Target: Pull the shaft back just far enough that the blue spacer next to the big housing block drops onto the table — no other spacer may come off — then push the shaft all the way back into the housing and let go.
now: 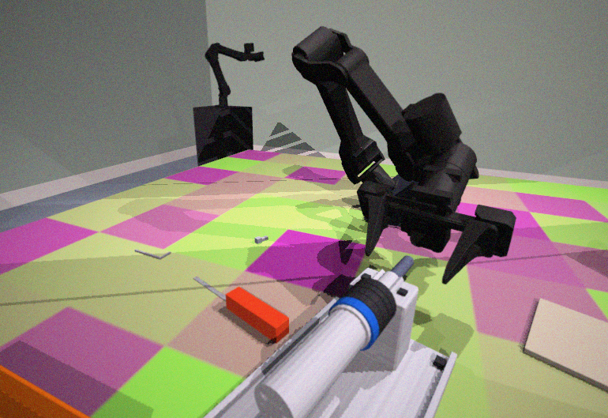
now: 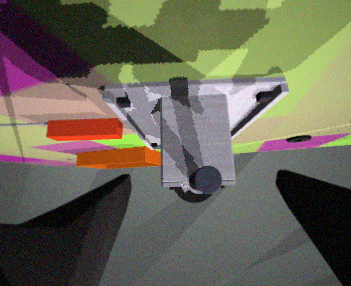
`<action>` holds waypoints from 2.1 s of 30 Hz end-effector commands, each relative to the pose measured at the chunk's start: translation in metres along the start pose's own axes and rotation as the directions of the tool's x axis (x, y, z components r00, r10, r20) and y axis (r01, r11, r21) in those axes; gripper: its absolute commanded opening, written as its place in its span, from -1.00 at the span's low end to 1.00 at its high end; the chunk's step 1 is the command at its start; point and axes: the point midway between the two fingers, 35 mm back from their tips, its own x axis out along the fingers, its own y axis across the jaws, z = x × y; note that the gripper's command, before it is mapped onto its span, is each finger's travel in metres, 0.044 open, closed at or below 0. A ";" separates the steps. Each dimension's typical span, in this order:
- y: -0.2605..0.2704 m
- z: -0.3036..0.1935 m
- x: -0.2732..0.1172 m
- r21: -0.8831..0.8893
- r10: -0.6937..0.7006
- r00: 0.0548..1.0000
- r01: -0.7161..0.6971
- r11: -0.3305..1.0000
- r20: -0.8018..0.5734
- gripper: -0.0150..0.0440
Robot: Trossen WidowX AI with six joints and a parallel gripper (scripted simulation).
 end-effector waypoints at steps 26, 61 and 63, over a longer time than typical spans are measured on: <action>0.001 0.001 0.015 -0.005 0.002 1.000 -0.002 1.000 -0.003 1.00; 0.001 0.001 0.033 -0.005 0.003 1.000 -0.003 1.000 -0.004 1.00; 0.001 0.001 0.033 -0.005 0.003 1.000 -0.003 1.000 -0.004 1.00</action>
